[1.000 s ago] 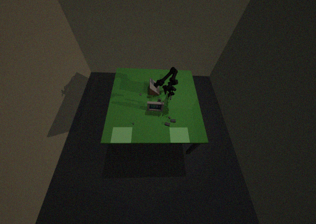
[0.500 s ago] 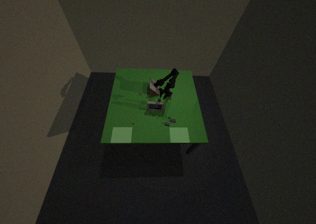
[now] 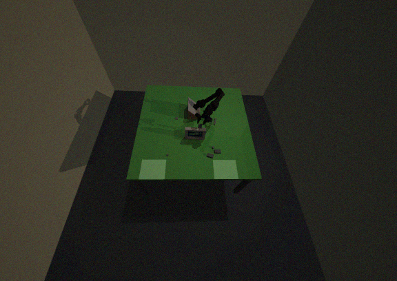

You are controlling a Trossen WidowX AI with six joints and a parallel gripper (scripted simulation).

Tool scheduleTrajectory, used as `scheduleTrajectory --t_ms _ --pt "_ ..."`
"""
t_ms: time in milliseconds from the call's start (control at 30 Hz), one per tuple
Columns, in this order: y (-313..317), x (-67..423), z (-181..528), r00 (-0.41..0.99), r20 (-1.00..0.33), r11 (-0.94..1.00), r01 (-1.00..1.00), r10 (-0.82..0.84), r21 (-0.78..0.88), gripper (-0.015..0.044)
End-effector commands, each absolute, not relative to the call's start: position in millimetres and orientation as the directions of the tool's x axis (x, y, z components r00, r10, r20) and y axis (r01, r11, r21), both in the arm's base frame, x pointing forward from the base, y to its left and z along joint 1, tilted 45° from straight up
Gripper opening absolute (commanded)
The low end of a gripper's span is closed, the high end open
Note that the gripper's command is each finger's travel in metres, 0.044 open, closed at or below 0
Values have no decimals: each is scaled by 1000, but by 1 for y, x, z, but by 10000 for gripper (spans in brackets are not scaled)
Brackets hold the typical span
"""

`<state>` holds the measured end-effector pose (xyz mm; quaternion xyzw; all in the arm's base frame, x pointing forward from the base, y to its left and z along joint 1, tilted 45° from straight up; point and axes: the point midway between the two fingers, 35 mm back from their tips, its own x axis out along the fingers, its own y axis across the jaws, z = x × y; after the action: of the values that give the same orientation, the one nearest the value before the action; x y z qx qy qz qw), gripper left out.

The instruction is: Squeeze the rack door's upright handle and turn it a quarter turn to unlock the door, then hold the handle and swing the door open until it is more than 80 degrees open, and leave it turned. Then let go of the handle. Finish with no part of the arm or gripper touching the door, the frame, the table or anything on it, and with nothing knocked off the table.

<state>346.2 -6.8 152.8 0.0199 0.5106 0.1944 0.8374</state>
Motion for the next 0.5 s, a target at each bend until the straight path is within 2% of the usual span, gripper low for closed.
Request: scheduleTrajectory --t_ms 0,467 --pt "-8 343 148 325 -858 903 -306 398 302 294" --pt "-8 328 136 52 -807 795 -218 589 566 294"
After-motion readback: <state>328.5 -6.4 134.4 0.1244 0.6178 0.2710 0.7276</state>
